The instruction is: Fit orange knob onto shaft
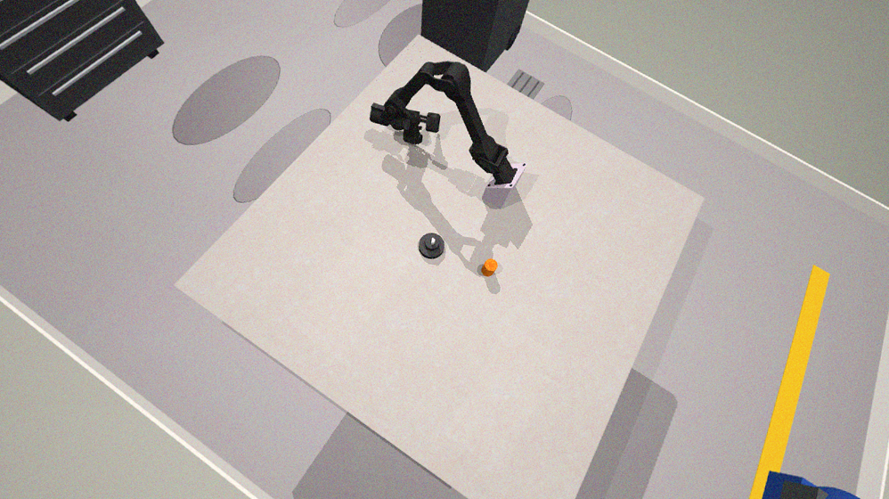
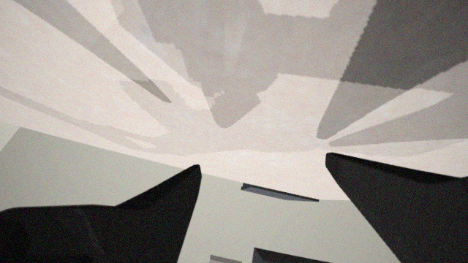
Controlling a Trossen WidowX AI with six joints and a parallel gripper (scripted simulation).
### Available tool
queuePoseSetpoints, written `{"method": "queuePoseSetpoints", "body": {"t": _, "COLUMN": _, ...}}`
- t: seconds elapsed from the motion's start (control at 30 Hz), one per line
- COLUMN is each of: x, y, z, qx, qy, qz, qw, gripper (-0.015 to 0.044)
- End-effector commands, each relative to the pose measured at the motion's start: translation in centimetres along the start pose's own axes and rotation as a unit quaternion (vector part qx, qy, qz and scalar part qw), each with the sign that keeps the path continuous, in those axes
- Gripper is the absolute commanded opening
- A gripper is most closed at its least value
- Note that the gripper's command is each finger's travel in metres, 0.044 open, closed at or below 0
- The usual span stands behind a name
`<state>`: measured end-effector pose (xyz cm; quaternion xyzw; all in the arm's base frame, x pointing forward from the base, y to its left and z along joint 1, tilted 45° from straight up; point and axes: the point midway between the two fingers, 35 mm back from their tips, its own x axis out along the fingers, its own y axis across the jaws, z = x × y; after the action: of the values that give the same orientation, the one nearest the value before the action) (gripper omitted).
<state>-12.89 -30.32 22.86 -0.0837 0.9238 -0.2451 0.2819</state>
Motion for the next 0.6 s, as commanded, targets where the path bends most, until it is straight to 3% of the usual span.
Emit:
{"method": "queuePoseSetpoints", "body": {"t": 0.0, "x": -4.8, "y": -2.5, "z": 4.3, "qx": 0.049, "qy": -0.086, "qz": -0.073, "qw": 0.992, "gripper": 0.0440}}
{"method": "queuePoseSetpoints", "body": {"t": 0.27, "x": -15.2, "y": -3.2, "z": 13.1, "qx": 0.064, "qy": -0.264, "qz": -0.148, "qw": 0.951, "gripper": 0.0440}}
{"method": "queuePoseSetpoints", "body": {"t": 0.37, "x": -18.0, "y": -2.6, "z": 14.4, "qx": 0.036, "qy": -0.293, "qz": -0.180, "qw": 0.938, "gripper": 0.0440}}
{"method": "queuePoseSetpoints", "body": {"t": 0.57, "x": -22.0, "y": 0.4, "z": 19.5, "qx": 0.049, "qy": -0.347, "qz": -0.150, "qw": 0.925, "gripper": 0.0440}}
